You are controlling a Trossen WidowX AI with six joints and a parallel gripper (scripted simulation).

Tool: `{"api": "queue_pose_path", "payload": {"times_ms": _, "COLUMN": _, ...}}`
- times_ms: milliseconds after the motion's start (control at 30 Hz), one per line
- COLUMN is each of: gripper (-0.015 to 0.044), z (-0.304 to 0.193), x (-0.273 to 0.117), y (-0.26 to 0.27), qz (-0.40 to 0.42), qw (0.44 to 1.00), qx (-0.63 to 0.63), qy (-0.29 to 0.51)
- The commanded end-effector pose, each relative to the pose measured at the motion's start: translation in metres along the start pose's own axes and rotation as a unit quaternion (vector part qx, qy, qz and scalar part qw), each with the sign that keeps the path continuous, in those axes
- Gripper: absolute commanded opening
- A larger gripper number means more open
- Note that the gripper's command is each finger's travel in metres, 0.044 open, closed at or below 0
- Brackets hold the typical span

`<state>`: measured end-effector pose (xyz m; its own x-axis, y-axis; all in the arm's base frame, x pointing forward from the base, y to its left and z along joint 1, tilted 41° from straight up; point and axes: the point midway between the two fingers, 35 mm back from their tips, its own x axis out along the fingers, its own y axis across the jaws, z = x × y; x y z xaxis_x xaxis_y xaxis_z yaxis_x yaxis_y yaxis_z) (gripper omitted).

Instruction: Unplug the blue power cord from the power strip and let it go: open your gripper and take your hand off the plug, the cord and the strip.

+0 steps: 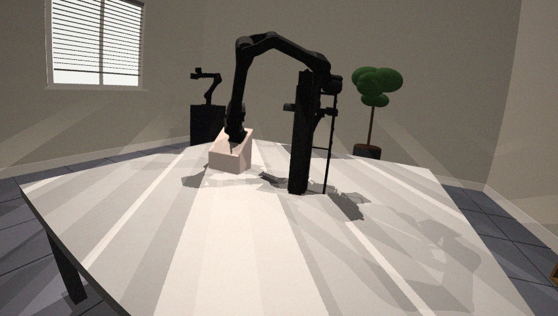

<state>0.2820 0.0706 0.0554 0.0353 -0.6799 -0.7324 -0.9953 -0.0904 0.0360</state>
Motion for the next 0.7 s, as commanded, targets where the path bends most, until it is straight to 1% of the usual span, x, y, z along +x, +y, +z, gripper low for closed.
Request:
{"api": "queue_pose_path", "payload": {"times_ms": 0, "gripper": 0.0000, "z": 0.028, "x": -0.007, "y": -0.001, "qz": -0.004, "qw": 1.000, "qx": -0.006, "qy": -0.029}}
{"api": "queue_pose_path", "payload": {"times_ms": 367, "gripper": 0.0000, "z": 0.045, "x": -0.011, "y": 0.000, "qz": -0.004, "qw": 1.000, "qx": -0.007, "qy": -0.029}}
{"api": "queue_pose_path", "payload": {"times_ms": 467, "gripper": 0.0079, "z": 0.036, "x": -0.007, "y": 0.000, "qz": -0.003, "qw": 1.000, "qx": -0.008, "qy": -0.025}}
{"api": "queue_pose_path", "payload": {"times_ms": 667, "gripper": 0.0236, "z": 0.036, "x": -0.007, "y": 0.000, "qz": -0.003, "qw": 1.000, "qx": -0.008, "qy": -0.025}}
